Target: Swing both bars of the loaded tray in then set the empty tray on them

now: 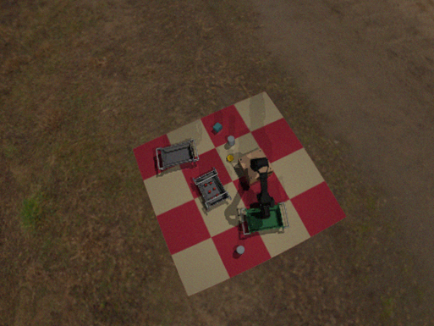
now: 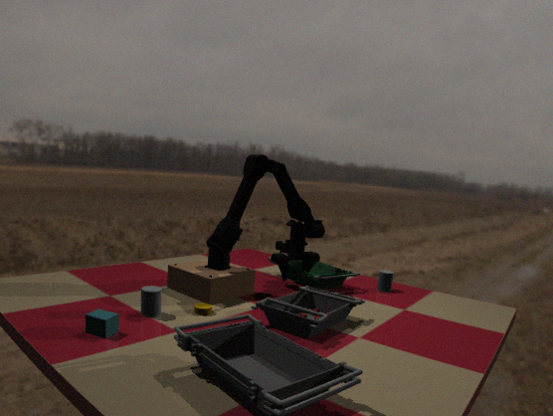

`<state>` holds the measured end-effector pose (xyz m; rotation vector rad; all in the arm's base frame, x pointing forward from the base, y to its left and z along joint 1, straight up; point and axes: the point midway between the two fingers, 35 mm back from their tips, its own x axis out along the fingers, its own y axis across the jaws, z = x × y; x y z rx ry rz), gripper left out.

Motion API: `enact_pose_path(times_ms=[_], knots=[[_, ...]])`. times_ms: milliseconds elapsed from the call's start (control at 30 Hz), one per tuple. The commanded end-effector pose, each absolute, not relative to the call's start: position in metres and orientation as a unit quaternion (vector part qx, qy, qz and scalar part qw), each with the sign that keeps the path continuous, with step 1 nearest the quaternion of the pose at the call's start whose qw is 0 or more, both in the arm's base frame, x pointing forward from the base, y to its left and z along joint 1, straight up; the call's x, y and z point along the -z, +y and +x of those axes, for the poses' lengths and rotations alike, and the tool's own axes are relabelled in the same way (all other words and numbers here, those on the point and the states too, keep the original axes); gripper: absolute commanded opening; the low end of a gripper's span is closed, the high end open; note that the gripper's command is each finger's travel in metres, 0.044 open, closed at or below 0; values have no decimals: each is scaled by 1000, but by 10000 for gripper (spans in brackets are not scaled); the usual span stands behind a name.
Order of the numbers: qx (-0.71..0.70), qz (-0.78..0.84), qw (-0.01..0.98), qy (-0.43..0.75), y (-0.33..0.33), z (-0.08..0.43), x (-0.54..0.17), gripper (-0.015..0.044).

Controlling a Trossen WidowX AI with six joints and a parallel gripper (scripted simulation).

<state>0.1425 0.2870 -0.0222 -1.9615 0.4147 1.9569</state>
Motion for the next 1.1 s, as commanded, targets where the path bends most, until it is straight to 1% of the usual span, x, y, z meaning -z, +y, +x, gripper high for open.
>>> enact_pose_path(times_ms=[0,300,1067], knots=[[-690,-690,168,143,287,142,23,367],[-690,-690,168,143,287,142,23,235],[-690,-690,168,143,287,142,23,81]])
